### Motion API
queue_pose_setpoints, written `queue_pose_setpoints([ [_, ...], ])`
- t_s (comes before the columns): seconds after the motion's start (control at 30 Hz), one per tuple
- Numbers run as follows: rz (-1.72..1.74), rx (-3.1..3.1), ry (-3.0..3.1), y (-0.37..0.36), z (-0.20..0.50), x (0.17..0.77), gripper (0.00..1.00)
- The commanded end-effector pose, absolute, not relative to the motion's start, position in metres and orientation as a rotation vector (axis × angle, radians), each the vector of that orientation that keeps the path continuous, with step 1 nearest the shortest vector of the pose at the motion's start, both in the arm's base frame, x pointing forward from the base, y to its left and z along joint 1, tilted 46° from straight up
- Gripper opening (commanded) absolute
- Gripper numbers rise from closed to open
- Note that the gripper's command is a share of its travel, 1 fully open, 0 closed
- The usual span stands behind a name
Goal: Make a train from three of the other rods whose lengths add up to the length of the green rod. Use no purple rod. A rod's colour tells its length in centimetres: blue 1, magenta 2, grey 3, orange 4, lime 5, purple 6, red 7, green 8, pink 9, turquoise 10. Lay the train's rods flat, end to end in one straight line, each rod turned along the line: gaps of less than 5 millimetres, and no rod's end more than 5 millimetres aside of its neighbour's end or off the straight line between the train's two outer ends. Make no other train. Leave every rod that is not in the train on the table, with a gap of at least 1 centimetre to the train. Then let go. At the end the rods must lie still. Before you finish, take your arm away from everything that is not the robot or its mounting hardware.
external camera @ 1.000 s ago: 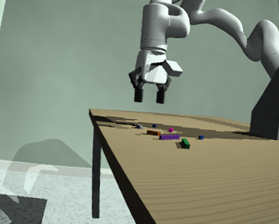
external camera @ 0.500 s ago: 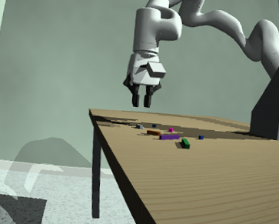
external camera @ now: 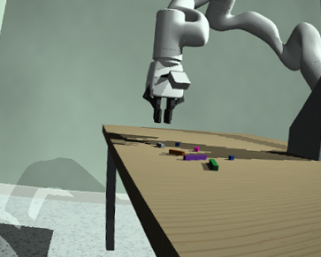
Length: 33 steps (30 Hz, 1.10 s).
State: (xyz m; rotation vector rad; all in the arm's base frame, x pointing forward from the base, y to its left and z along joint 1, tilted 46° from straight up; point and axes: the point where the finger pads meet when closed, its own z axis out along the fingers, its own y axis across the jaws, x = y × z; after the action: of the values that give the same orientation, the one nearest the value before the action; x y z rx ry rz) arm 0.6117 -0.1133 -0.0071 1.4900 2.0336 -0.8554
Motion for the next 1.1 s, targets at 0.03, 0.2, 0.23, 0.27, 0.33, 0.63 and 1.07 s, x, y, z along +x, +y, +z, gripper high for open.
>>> queue_pose_setpoints([
  [0.03,-0.854,1.49,2.033,-0.1127,-0.0064,0.6124,0.24],
  [0.2,-0.854,1.49,2.033,-0.1127,-0.0064,0.6124,0.24],
  [0.23,-0.854,1.49,2.033,-0.1127,-0.0064,0.6124,0.24],
  [0.27,-0.854,1.49,2.033,-0.1127,-0.0064,0.6124,0.24],
  [0.33,-0.854,1.49,2.033,-0.1127,-0.0064,0.6124,0.24],
  [0.63,-0.854,1.49,2.033,-0.1132,-0.0069,0.6124,0.24],
  [1.07,-0.853,1.489,2.033,-0.1194,-0.013,0.6126,0.24],
])
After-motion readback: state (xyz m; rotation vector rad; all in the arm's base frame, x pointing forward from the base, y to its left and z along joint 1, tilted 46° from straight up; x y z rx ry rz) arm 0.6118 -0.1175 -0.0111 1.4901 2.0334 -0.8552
